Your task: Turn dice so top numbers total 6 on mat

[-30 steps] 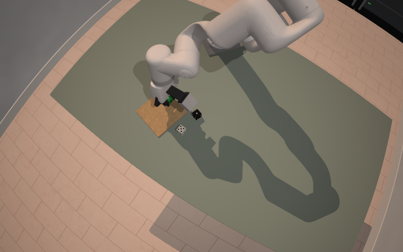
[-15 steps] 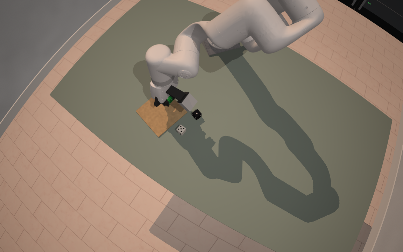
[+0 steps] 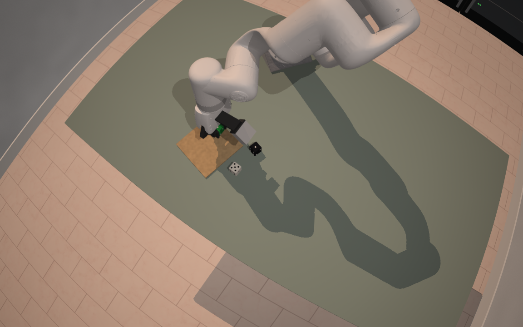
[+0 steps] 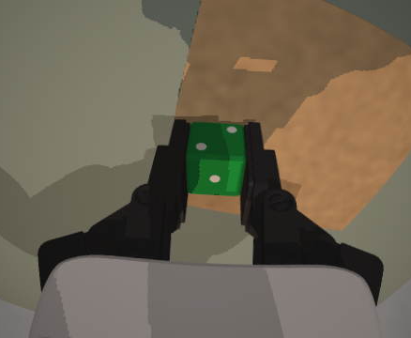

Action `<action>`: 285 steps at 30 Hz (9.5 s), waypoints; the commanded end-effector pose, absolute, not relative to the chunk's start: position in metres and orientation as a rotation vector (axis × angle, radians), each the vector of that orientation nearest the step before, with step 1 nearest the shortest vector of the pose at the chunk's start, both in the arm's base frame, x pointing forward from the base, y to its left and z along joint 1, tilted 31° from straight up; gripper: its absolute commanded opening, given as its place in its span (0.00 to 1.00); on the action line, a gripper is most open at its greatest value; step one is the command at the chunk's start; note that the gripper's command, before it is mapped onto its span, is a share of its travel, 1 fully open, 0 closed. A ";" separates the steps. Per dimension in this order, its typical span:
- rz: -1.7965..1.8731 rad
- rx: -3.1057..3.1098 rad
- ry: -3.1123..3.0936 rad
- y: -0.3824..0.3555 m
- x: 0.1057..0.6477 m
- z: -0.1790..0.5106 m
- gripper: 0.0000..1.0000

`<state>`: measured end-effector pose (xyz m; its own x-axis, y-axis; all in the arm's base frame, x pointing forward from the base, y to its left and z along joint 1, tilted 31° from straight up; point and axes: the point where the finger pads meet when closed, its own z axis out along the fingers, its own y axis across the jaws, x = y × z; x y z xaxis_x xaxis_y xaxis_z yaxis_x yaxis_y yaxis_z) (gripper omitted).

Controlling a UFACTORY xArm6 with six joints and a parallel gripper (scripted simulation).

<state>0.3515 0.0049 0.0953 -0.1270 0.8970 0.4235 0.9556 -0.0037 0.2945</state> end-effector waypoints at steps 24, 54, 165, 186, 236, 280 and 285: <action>-0.797 -1.999 -2.136 0.006 0.353 0.093 0.21; -0.797 -1.999 -2.136 0.006 0.353 0.093 0.21; -0.718 -2.310 -1.661 -0.013 0.346 0.182 1.00; -0.578 -2.593 -0.901 0.022 0.367 0.201 1.00; -0.386 -2.653 -0.009 0.068 0.386 0.224 0.42; -0.385 -2.653 -0.009 0.076 0.391 0.209 0.42; -0.385 -2.653 -0.009 0.080 0.393 0.203 0.42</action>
<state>0.3901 0.0773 0.2062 0.9618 -0.0569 0.2678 0.0694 -0.8955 -0.4396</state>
